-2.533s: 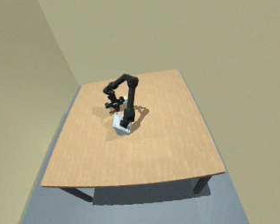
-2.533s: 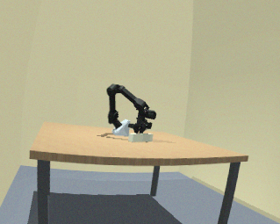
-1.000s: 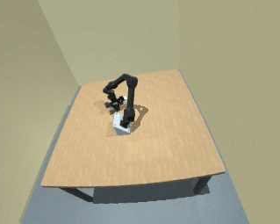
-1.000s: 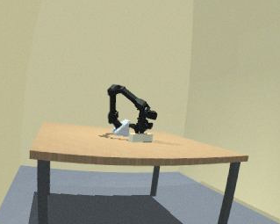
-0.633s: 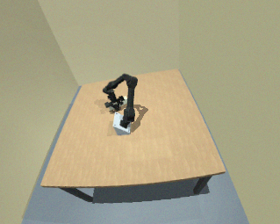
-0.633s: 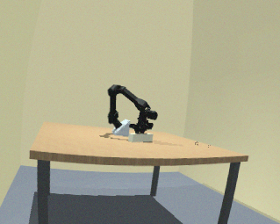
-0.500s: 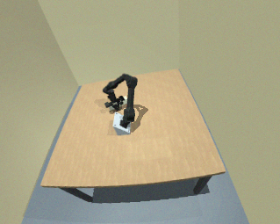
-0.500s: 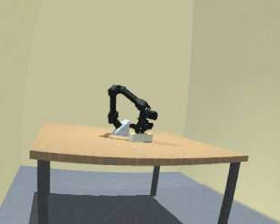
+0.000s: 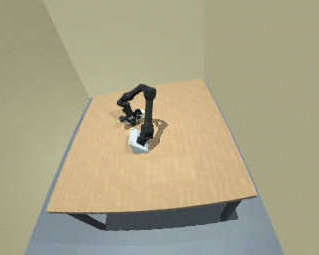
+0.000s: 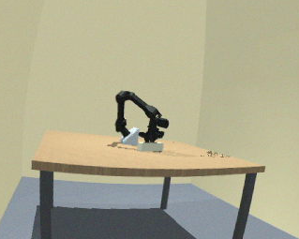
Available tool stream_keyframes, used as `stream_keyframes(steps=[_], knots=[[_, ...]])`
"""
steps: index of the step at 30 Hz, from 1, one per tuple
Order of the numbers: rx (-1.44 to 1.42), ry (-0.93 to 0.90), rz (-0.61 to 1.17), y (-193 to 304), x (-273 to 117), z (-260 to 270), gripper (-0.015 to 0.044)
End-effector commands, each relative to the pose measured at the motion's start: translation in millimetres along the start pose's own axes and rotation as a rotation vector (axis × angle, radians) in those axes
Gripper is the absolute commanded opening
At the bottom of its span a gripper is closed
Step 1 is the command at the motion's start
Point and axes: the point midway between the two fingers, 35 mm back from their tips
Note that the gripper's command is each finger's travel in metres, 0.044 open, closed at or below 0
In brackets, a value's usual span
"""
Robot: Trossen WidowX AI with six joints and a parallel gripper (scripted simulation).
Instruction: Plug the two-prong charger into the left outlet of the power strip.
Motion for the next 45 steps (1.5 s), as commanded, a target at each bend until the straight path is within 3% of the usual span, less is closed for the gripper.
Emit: stream_keyframes(steps=[1,45], knots=[[0.017,-0.006,-0.032,-10.1,-3.1,0.7,0.0],[0.017,-0.006,-0.032,-6.6,-3.8,-0.4,0.0]])
Point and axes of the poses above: the point midway between the two fingers, 35 mm back from their tips, its own x axis out along the fingers, its own z axis across the jaws, y = z × x, and after that the axes turned 8 degrees about x, right-handed
